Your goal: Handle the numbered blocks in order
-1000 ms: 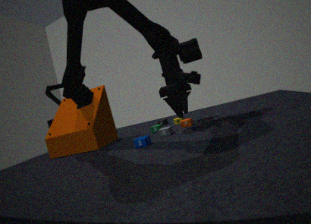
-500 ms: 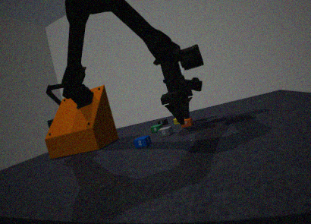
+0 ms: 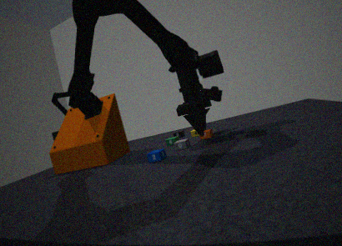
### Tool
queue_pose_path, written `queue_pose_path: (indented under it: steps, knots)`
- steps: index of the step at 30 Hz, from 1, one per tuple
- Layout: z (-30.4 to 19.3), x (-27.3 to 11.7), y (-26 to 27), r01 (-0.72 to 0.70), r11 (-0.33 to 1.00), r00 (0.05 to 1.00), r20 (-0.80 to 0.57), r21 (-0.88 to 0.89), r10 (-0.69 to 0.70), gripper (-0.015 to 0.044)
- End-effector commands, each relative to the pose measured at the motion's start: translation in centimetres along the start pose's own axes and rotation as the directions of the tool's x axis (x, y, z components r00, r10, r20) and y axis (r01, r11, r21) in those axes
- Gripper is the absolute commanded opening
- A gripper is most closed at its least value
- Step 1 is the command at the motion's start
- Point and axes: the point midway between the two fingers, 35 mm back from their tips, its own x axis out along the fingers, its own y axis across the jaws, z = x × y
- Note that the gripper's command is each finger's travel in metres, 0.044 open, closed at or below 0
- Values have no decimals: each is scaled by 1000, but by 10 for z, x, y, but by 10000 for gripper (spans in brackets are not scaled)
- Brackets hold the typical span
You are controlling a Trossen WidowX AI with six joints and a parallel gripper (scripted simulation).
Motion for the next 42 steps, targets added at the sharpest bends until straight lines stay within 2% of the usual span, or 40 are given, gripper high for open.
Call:
queue_pose_path:
  steps: [1, 31, 42]
  knots:
    - [-1, 1, -1, 4, 1000, 1000, -2, -6, -4, 120]
    - [-1, 1, -1, 4, 1000, 1000, -2, -6, -4, 120]
    - [-1, 1, -1, 4, 1000, 1000, -2, -6, -4, 400]
